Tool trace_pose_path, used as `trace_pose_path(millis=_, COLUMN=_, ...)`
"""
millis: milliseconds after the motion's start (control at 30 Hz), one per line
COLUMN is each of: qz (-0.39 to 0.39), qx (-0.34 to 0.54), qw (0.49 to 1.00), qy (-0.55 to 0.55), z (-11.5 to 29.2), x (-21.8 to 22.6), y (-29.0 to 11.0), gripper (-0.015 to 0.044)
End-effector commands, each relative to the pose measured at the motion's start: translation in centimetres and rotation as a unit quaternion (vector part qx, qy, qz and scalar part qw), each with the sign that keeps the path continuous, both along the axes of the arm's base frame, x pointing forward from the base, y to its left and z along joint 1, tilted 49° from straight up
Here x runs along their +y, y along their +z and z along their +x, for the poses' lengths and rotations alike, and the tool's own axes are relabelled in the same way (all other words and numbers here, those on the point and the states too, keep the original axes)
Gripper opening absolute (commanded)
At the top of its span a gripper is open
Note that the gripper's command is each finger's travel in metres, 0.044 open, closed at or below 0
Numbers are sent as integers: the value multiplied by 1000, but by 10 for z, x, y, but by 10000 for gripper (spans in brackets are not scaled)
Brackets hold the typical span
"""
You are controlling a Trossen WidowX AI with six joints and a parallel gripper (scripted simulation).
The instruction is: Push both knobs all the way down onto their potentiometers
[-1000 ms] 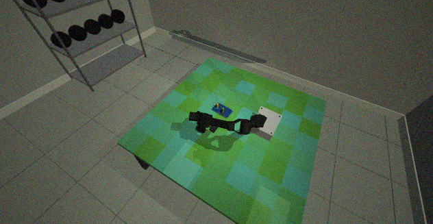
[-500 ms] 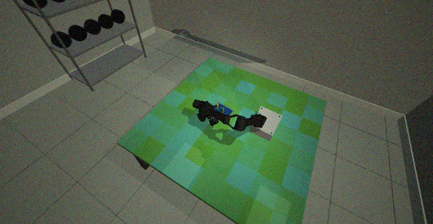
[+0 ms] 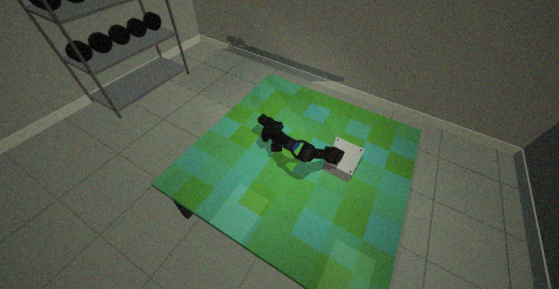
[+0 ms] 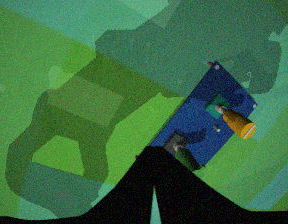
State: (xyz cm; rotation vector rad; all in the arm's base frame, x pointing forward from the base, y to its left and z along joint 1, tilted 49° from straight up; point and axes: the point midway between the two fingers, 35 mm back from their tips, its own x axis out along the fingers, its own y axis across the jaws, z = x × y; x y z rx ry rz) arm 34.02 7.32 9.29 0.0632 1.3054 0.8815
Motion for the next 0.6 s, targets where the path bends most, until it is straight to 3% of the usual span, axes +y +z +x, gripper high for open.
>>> trace_pose_path(millis=0, qz=15, qx=48, qw=998, qy=-44, z=-5, x=-11, y=-13, gripper=0)
trace_pose_path(millis=567, qz=88, qx=232, qw=937, qy=-246, z=-22, x=-62, y=-54, gripper=0)
